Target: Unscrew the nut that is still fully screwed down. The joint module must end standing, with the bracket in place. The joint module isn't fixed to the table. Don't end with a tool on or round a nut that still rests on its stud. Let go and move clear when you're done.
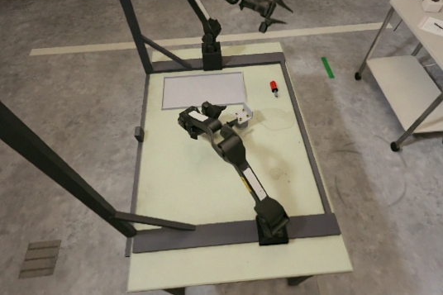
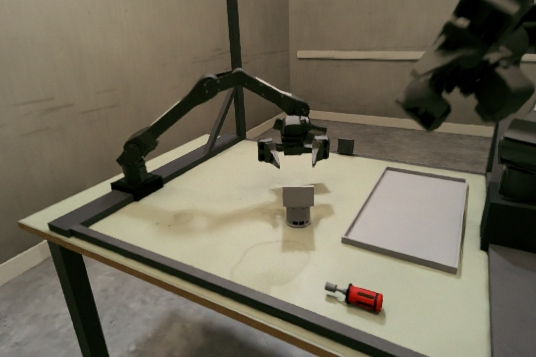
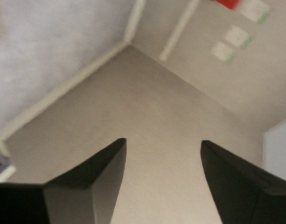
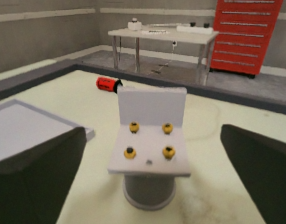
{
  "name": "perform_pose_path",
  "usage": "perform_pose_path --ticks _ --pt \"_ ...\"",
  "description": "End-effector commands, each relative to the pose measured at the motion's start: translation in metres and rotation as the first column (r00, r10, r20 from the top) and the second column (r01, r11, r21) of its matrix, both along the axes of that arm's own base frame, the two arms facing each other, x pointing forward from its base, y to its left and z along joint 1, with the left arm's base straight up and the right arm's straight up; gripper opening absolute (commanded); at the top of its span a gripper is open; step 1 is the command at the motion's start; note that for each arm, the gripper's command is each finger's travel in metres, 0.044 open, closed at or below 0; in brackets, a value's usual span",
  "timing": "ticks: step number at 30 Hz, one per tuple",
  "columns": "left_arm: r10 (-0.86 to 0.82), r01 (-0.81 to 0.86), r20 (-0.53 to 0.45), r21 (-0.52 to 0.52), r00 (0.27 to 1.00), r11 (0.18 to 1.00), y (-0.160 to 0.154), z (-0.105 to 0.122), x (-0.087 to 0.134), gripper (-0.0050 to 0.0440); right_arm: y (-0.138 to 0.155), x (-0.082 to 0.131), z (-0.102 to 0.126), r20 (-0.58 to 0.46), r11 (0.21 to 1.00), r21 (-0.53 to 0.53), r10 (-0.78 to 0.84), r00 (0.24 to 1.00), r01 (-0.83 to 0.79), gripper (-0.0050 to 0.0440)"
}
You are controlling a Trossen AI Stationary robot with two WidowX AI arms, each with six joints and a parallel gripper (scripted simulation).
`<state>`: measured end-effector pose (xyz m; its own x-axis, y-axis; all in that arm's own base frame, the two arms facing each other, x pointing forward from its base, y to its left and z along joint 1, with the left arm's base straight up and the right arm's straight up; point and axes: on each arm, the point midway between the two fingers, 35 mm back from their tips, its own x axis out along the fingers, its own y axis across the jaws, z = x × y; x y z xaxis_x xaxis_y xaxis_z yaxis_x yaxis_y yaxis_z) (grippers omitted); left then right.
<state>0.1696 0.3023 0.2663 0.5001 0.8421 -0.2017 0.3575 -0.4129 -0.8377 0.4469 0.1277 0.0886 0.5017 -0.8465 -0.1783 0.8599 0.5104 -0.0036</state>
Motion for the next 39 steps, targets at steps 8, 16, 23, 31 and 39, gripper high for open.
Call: perform_pose_path --ticks 8,16,23,31,39 --pt "-0.035 0.026 -0.064 -0.141 0.997 0.99 0.02 -0.028 0.016 0.0215 0.002 0.003 -0.024 0.022 1.0 0.006 -0.004 1.0 0.004 0.04" --pt "-0.093 0.033 -0.153 -0.361 0.984 0.932 0.032 -0.088 0.029 0.0215 0.0 0.0 -0.065 0.007 1.0 -0.004 -0.002 1.0 0.002 0.04" --pt "-0.112 0.031 -0.173 -0.413 0.979 0.91 0.035 -0.103 0.033 0.0215 -0.001 0.0 -0.075 0.009 1.0 -0.002 -0.002 1.0 0.002 0.04" --pt "-0.181 0.003 -0.227 -0.614 0.957 0.789 0.031 -0.164 0.037 0.0215 0.001 0.002 -0.066 0.031 1.0 0.015 -0.004 1.0 0.003 0.04" --pt "-0.222 -0.017 -0.25 -0.7 0.942 0.713 0.029 -0.194 0.039 0.0215 0.001 0.002 -0.066 0.031 1.0 0.015 -0.004 1.0 0.003 0.04"
